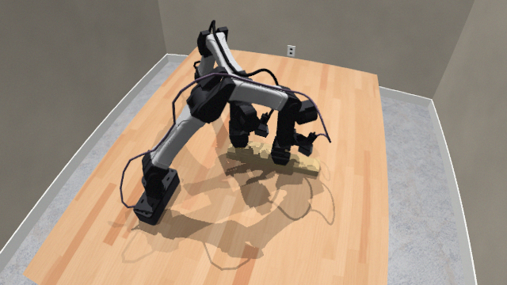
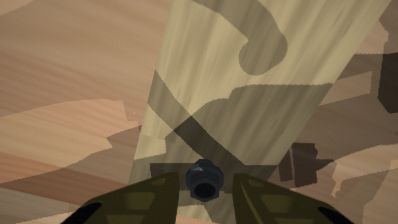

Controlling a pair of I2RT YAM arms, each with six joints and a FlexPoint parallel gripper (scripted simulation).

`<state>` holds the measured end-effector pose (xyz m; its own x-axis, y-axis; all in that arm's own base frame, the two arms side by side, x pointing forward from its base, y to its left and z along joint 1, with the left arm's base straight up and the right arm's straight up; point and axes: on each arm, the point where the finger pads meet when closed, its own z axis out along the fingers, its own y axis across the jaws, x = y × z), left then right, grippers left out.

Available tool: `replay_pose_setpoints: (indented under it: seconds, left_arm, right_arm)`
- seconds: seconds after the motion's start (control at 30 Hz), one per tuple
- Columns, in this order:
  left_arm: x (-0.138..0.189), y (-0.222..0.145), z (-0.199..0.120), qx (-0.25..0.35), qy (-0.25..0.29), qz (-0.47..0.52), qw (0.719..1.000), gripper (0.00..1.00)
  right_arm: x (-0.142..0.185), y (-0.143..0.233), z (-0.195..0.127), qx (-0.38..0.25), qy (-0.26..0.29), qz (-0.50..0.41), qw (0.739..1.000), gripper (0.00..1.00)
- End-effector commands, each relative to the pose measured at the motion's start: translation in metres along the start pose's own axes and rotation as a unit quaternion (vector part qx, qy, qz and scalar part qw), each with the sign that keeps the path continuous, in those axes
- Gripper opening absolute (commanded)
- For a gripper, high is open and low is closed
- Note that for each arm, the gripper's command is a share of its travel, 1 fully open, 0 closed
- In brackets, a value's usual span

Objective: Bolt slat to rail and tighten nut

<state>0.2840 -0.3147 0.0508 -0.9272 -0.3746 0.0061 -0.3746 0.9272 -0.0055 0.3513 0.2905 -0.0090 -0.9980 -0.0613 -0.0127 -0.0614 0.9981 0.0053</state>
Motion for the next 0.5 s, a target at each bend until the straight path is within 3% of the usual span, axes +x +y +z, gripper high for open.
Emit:
replay_pose_setpoints:
  seconds: [0.0, 0.2, 0.47]
  left_arm:
    - [-0.0016, -0.0016, 0.0000, 0.004, -0.004, -0.002, 1.000, 0.24]
    - [-0.0010, -0.0021, -0.0049, 0.007, -0.003, 0.000, 1.000, 0.14]
    - [-0.0010, -0.0021, -0.0049, 0.007, -0.003, 0.000, 1.000, 0.14]
  right_arm:
    - [-0.0021, 0.0012, -0.0044, -0.004, -0.005, 0.001, 1.000, 0.67]
    - [-0.0021, 0.0012, -0.0044, -0.004, -0.005, 0.001, 1.000, 0.67]
    - [-0.0021, 0.0012, -0.0044, -0.004, -0.005, 0.001, 1.000, 0.67]
